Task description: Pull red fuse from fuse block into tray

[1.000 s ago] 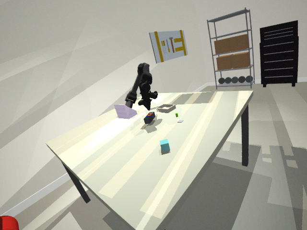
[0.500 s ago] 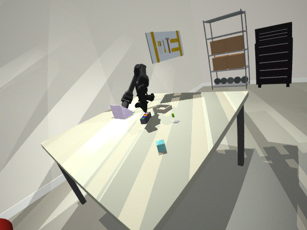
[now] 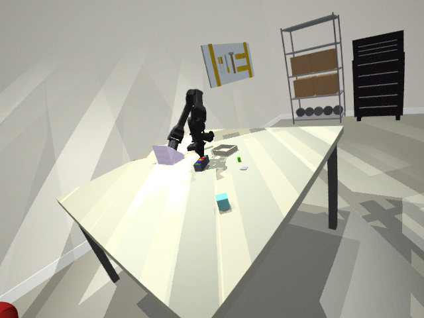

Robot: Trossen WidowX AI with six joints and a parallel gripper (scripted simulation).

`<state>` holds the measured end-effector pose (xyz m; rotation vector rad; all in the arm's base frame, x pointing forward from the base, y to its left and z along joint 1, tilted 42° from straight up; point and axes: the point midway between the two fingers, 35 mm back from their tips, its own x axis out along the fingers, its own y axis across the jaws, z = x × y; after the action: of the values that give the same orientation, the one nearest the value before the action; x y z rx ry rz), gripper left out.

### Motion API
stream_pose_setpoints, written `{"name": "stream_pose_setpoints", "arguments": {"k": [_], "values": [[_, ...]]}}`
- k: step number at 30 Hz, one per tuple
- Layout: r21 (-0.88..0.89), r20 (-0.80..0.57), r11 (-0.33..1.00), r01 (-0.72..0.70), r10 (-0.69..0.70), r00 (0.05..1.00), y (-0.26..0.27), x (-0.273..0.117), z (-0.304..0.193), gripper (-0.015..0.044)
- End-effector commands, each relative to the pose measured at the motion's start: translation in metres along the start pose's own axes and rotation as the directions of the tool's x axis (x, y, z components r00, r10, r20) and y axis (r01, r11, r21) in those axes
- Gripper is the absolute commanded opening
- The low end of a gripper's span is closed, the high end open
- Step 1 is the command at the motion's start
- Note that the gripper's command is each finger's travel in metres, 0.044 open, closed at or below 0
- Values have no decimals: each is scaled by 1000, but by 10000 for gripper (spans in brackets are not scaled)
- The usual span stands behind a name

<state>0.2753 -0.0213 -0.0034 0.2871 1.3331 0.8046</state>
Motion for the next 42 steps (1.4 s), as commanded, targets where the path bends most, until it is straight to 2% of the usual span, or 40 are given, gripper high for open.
{"name": "stream_pose_setpoints", "arguments": {"k": [1, 31, 42], "values": [[8, 0, 1000, -5, 5, 1000, 1, 2, -1, 65], [8, 0, 1000, -6, 6, 1000, 1, 12, -1, 65], [1, -1, 1000, -2, 2, 1000, 0, 11, -1, 0]]}}
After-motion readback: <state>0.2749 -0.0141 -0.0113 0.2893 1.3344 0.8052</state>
